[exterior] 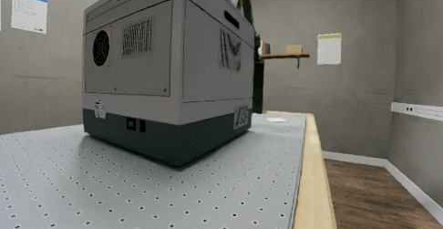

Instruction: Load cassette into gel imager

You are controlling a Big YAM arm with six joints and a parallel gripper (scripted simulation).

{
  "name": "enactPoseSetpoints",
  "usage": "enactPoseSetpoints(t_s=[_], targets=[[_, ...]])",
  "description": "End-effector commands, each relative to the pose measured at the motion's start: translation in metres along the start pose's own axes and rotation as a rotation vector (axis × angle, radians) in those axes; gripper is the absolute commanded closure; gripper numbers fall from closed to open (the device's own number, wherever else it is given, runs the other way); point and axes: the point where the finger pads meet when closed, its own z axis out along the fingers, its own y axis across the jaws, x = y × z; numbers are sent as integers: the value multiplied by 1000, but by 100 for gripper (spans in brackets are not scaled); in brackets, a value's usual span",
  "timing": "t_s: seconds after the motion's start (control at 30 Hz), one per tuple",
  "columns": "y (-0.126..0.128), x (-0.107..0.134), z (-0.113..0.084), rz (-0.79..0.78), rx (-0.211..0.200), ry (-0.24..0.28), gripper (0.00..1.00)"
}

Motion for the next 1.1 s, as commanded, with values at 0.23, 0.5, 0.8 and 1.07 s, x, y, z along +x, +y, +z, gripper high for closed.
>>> enactPoseSetpoints(t_s=[0.23,0.5,0.8,1.07], targets=[[-11,4,-7,-189,37,-15,69],[-11,-1,-4,-187,28,-16,69],[-13,-2,11,-198,34,-18,69],[-12,-5,22,-189,32,-21,69]])
